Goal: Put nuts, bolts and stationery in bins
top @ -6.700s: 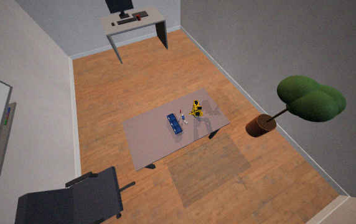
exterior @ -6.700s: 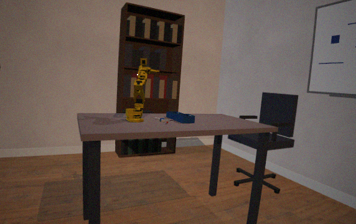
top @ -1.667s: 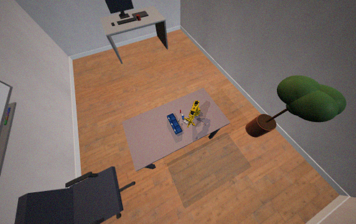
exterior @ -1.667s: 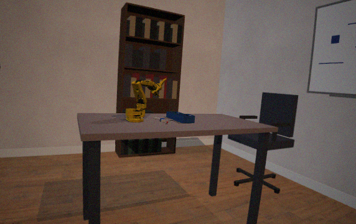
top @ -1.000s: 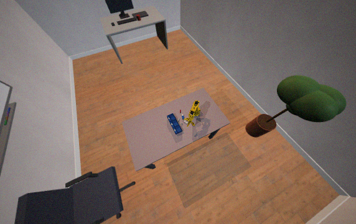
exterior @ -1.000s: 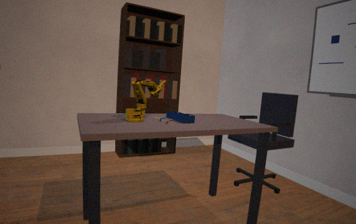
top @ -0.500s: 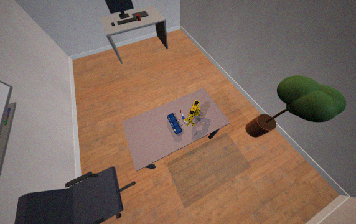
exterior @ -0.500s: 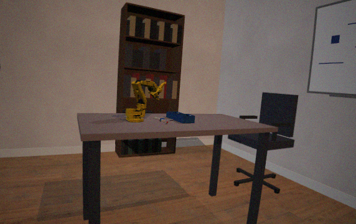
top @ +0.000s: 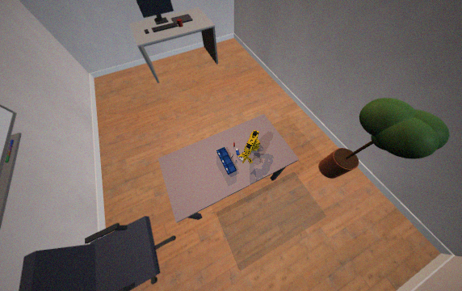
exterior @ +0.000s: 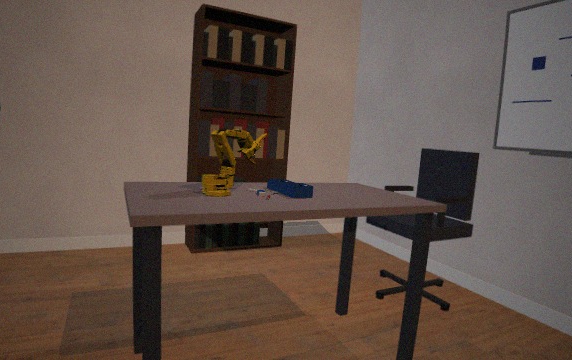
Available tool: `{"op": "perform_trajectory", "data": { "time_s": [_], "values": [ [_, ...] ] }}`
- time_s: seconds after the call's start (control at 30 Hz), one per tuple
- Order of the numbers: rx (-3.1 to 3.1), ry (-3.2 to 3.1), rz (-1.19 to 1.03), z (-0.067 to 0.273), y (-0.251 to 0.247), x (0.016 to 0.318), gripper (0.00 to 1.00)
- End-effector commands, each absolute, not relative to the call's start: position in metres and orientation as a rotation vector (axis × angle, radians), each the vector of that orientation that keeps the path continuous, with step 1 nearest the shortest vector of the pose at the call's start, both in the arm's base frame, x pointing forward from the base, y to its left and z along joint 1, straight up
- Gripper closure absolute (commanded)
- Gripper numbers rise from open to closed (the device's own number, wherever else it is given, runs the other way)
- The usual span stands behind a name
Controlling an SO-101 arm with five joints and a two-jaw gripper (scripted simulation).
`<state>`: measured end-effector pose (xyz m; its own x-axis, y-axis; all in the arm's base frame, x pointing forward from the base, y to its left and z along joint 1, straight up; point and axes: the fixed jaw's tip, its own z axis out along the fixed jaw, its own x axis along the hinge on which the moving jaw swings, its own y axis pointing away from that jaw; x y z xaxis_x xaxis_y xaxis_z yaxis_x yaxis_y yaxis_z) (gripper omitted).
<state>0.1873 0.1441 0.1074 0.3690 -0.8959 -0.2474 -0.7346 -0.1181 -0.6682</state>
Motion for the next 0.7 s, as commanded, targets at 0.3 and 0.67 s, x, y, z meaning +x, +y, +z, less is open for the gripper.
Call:
{"op": "perform_trajectory", "data": {
  "time_s": [0.3, 0.67],
  "values": [
    [-1.950, 1.398, -0.312, 0.1106, 0.1350, 0.1861, 0.00],
    [-1.949, 1.479, -0.276, 0.1008, 0.1324, 0.1837, 0.00]
  ]
}}
